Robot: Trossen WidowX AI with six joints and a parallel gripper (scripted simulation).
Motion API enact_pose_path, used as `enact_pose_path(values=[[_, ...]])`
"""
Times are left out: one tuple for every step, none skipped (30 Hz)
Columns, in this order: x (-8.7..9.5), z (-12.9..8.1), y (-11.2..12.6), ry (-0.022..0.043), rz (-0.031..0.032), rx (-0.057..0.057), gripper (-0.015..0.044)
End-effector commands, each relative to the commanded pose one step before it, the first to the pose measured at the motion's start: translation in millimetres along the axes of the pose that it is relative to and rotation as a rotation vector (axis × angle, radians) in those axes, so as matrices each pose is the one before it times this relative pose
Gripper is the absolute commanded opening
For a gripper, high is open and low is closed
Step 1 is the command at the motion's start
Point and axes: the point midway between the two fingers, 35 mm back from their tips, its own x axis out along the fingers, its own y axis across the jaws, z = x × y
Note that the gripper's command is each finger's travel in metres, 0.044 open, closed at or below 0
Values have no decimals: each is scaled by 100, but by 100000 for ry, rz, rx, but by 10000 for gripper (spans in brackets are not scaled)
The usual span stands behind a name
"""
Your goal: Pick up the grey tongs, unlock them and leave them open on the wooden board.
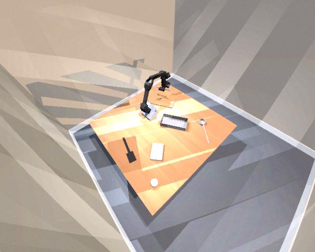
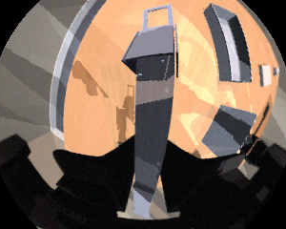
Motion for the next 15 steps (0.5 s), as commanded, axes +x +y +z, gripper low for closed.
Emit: enact_pose_path(values=[[454, -2627, 469, 933, -441, -8410, -150], [126, -581, 133, 106, -197, -1861, -150], [79, -349, 83, 66, -123, -1123, -150], [27, -116, 28, 22, -42, -374, -150], [0, 0, 0, 0, 0, 0, -150], [0, 0, 0, 0, 0, 0, -150], [0, 0, 0, 0, 0, 0, -150], [0, 0, 0, 0, 0, 0, -150], [8, -2, -13, -714, -213, 11, -150], [15, -5, -26, -1445, -424, 22, -150], [17, -7, -37, -2108, -599, 32, -150], [14, -8, -47, -2786, -756, 42, -150], [-4, -11, -52, -3501, -850, 11, -150], [-16, -13, -59, -4121, -961, 38, -150], [-35, -7, -60, -4414, -949, 77, -150]])
